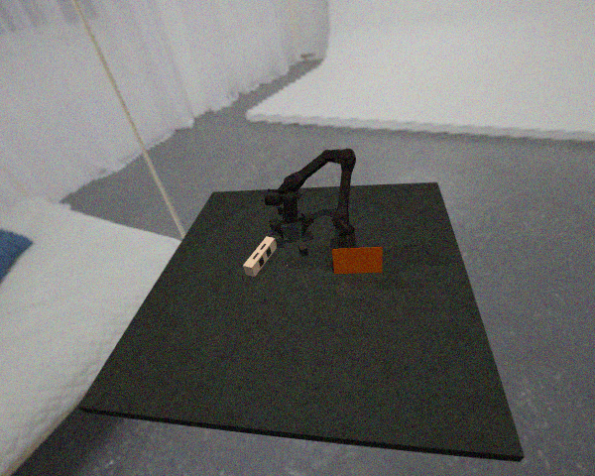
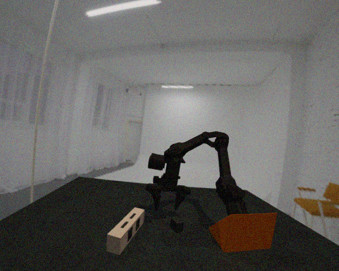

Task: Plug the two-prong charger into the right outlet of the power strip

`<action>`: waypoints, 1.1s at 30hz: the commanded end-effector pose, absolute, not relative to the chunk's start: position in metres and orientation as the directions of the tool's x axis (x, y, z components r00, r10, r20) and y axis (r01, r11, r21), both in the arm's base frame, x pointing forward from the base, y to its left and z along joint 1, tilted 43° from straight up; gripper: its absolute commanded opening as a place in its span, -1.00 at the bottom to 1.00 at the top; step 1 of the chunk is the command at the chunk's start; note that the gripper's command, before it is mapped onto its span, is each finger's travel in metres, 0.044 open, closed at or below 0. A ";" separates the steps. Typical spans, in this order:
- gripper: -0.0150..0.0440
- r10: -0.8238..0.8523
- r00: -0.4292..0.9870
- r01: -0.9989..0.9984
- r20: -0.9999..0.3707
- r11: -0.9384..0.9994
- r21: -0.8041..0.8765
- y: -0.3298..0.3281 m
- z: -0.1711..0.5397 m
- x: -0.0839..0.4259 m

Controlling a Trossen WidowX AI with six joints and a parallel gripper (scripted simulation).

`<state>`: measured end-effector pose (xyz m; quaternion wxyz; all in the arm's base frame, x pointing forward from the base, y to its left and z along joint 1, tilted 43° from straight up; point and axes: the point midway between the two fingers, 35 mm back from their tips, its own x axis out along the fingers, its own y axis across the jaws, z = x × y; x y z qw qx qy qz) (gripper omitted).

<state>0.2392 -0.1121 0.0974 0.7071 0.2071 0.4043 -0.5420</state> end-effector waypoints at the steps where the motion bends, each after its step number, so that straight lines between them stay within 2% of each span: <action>1: 1.00 -0.605 0.056 0.939 -0.795 0.303 -0.164 -0.103 0.091 0.229; 12: 1.00 -0.633 -0.019 0.947 -0.774 0.238 -0.218 -0.081 0.076 0.199; 33: 1.00 -0.633 -0.020 0.947 -0.774 0.237 -0.218 -0.095 0.060 0.200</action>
